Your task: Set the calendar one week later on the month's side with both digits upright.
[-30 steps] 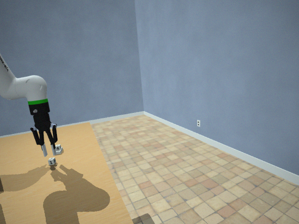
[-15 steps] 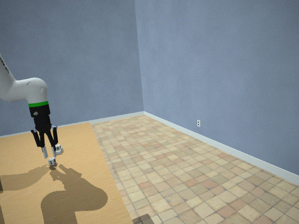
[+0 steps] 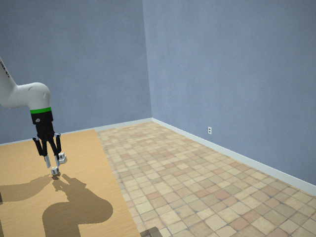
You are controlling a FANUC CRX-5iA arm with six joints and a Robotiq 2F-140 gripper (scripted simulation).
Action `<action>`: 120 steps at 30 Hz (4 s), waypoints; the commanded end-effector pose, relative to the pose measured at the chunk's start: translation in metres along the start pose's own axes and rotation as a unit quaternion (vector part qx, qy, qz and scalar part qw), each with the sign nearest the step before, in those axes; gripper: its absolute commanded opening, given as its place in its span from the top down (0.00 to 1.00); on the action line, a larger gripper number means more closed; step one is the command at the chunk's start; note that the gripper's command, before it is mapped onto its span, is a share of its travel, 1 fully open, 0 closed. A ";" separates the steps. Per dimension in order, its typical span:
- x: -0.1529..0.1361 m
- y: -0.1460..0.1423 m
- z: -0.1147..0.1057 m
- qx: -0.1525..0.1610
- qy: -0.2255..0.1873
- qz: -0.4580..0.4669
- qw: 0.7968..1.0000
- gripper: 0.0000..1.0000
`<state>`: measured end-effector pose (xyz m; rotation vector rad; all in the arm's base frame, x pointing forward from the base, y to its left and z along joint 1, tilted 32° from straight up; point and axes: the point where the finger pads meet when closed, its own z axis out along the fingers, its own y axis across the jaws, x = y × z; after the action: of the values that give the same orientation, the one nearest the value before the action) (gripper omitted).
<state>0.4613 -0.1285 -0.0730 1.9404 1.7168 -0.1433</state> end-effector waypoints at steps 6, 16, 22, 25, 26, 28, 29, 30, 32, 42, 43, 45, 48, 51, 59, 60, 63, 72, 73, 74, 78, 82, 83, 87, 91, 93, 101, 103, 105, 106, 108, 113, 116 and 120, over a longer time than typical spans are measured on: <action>0.000 0.000 0.000 0.000 0.000 0.000 1.000 0.72; 0.000 0.000 0.000 0.000 0.000 0.000 1.000 0.72; 0.000 0.000 0.000 0.000 0.000 0.000 1.000 0.72; 0.000 0.000 0.000 0.000 0.000 0.000 1.000 0.72; 0.000 0.000 0.000 0.000 0.000 0.000 1.000 0.72; 0.000 0.000 0.000 0.000 0.000 0.000 1.000 0.72; 0.000 0.000 0.000 0.000 0.000 0.000 1.000 0.72; 0.000 0.000 0.000 0.000 0.000 0.000 1.000 0.72; 0.000 0.000 0.000 0.000 0.000 0.000 1.000 0.72; 0.000 0.000 0.011 0.000 0.000 0.000 1.000 0.72; 0.000 0.000 0.012 0.000 0.000 0.000 1.000 0.72; 0.000 0.000 0.016 0.000 0.000 0.000 1.000 0.72; 0.000 0.000 0.021 0.000 0.000 0.000 1.000 0.72; 0.000 0.000 0.022 0.000 0.000 0.000 1.000 0.72; 0.000 0.000 0.028 0.000 0.000 0.000 1.000 0.72; 0.000 0.000 0.028 0.000 0.000 0.000 1.000 0.72; 0.000 0.000 0.028 0.000 0.000 0.000 1.000 0.72; 0.000 0.000 0.028 0.000 0.000 0.000 1.000 0.72; 0.000 0.000 0.028 0.000 0.000 0.000 1.000 0.72; 0.000 0.000 0.028 0.000 0.000 0.000 1.000 0.72; 0.000 0.000 0.028 0.000 0.000 0.000 1.000 0.72; 0.000 0.000 0.028 0.000 0.000 0.000 1.000 0.72; 0.000 0.000 0.028 0.000 0.000 0.000 1.000 0.72; 0.000 0.000 0.028 0.000 0.000 0.000 1.000 0.72; 0.000 0.000 0.028 0.000 0.000 0.000 1.000 0.72; 0.000 0.000 0.028 0.000 0.000 0.000 1.000 0.72; 0.000 0.000 0.028 0.000 0.000 0.000 1.000 0.84; 0.000 0.000 0.028 0.000 0.000 0.000 1.000 0.84; 0.000 0.000 0.028 0.000 0.000 0.000 1.000 0.84; 0.000 0.000 0.028 0.000 0.000 0.000 1.000 0.84; 0.000 0.000 0.028 0.000 0.000 0.000 1.000 0.84; 0.000 0.000 0.028 0.000 0.000 0.000 1.000 0.84; 0.000 0.000 0.028 0.000 0.000 0.000 1.000 0.84; 0.000 0.000 0.028 0.000 0.000 0.000 1.000 0.84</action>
<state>0.4689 -0.1414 -0.0969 1.9403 1.7168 -0.1432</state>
